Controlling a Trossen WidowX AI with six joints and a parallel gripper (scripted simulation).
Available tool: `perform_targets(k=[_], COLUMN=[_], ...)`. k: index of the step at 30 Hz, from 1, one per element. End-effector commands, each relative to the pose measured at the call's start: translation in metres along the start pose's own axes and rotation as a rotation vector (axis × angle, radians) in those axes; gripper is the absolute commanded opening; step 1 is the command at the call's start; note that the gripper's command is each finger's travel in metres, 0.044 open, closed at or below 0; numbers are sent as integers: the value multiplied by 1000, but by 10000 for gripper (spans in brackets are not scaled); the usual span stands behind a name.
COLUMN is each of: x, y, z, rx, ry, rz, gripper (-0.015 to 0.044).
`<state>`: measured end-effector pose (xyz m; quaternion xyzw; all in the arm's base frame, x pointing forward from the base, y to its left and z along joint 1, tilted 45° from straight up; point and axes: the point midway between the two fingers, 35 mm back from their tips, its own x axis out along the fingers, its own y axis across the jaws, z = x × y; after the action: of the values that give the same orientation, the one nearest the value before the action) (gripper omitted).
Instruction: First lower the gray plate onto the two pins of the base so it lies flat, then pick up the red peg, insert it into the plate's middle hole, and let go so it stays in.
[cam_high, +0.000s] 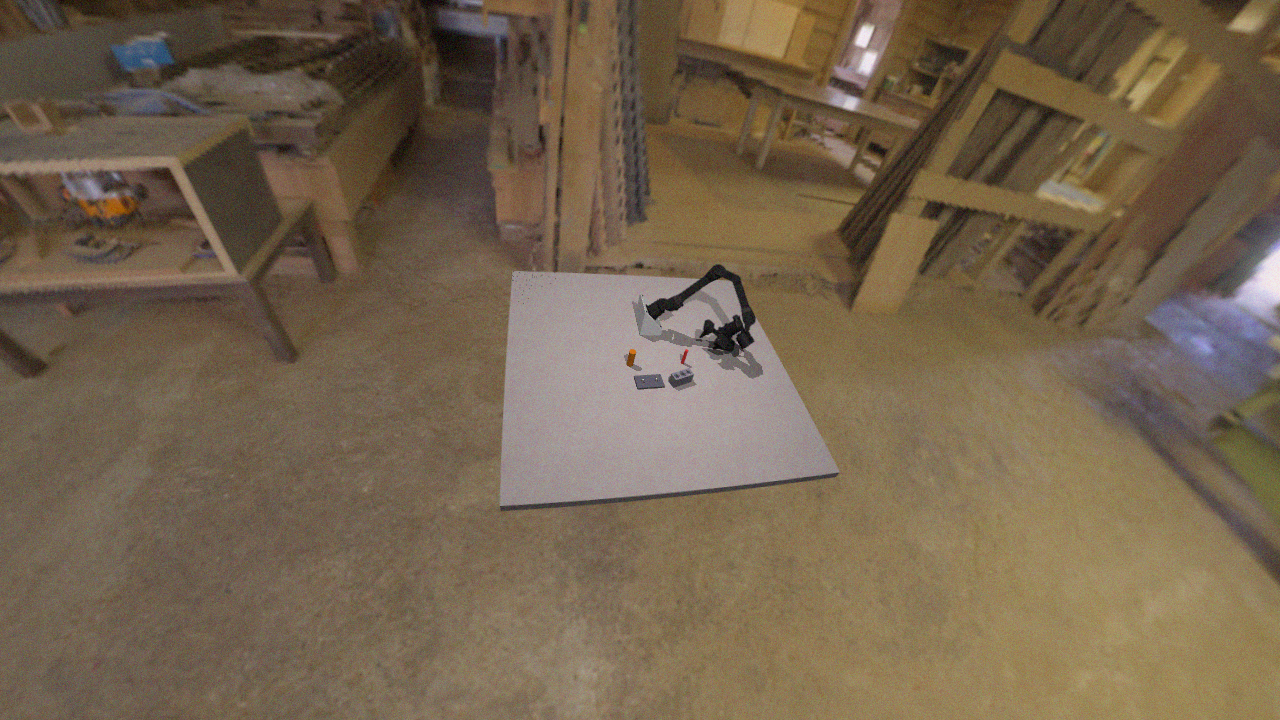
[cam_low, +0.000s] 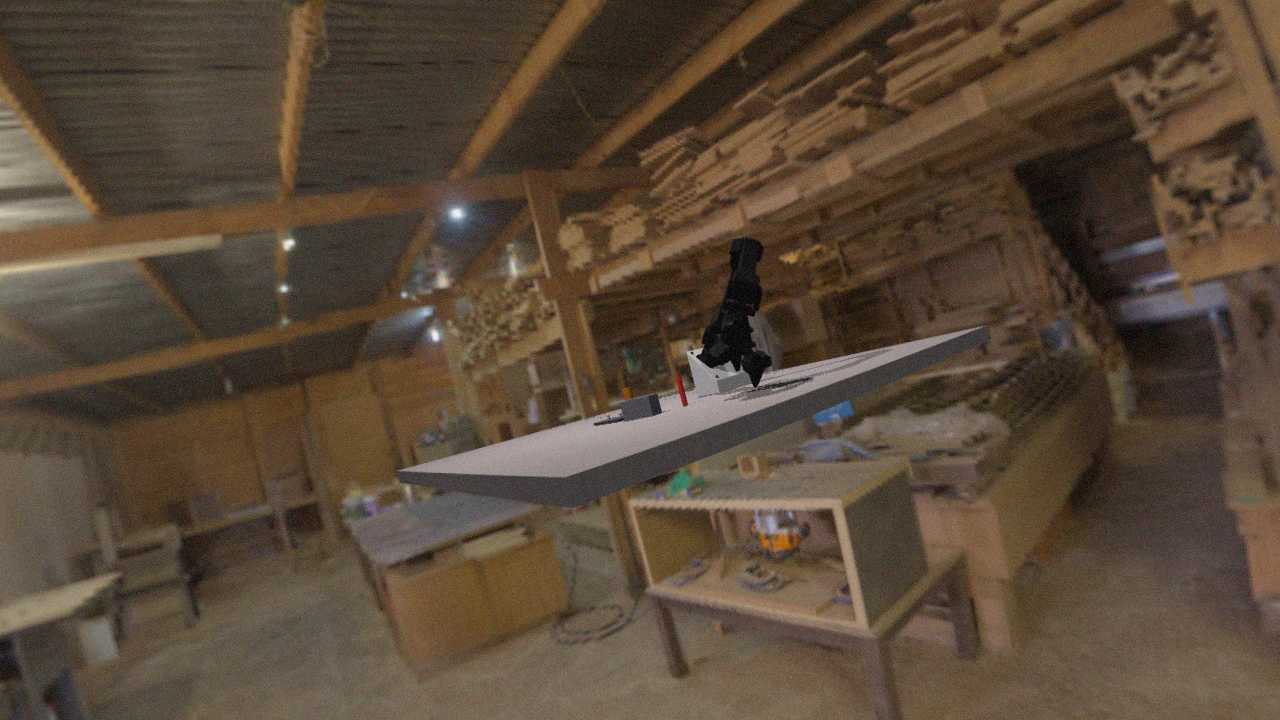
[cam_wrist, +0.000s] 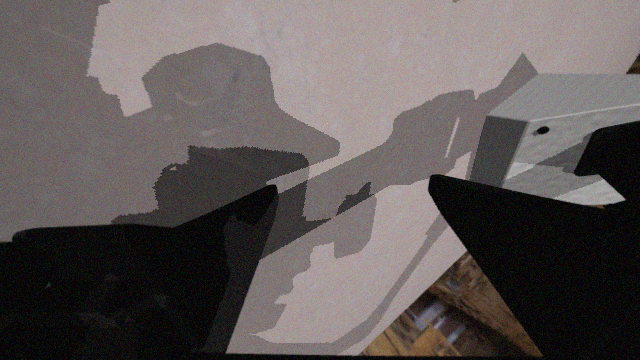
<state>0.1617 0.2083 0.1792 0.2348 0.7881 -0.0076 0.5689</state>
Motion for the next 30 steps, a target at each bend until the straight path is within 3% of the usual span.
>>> perform_targets(k=[1,9,21,26,30], x=[-12,-40,-84,-83,-46], y=[-5,-41,-162,-163,-142], z=[47,136,243,245,253], rx=[147,436,838,843,843], ry=[-6,24,68,68,67], rz=[56,204,535,541,542], gripper=[440,440,440,440,440])
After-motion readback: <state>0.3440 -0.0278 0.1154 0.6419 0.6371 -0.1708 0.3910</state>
